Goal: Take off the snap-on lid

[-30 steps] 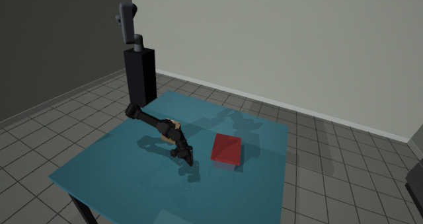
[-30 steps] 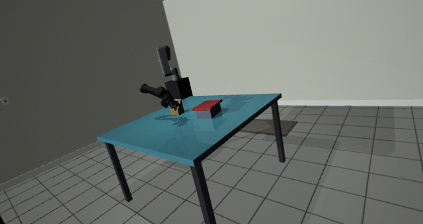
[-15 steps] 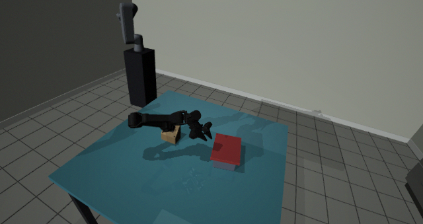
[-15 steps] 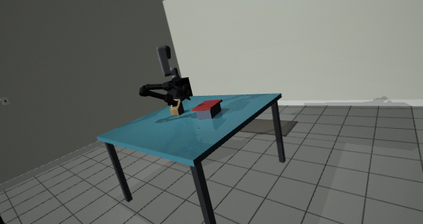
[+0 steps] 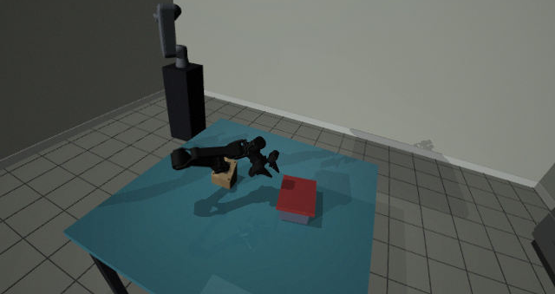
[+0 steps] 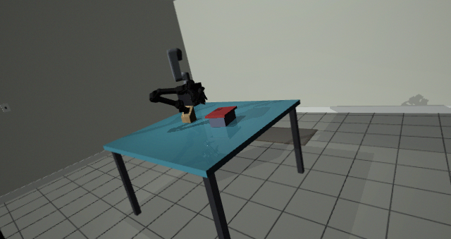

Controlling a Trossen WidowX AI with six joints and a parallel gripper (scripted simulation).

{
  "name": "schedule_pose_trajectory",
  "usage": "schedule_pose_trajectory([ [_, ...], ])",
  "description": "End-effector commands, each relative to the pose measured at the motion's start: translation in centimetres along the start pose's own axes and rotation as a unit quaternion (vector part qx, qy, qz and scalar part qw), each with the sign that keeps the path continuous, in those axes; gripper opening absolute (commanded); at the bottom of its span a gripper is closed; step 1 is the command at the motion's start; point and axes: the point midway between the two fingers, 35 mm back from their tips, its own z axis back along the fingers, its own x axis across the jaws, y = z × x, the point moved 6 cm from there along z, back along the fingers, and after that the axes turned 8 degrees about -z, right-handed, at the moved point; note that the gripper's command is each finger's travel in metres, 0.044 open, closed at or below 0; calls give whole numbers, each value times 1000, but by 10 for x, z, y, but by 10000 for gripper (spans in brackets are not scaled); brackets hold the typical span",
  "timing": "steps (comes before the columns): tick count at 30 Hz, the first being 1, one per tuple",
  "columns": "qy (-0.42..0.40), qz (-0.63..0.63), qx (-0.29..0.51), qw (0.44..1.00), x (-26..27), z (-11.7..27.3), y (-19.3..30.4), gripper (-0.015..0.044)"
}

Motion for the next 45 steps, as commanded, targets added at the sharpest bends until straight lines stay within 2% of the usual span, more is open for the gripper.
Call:
schedule_pose_trajectory([
  [1,7,5,1,1000,-21,-18,-2,235],
  [5,5,6,-1,1000,-44,-34,-6,235],
  [45,5,6,-1,1000,-43,-89,-6,235],
])
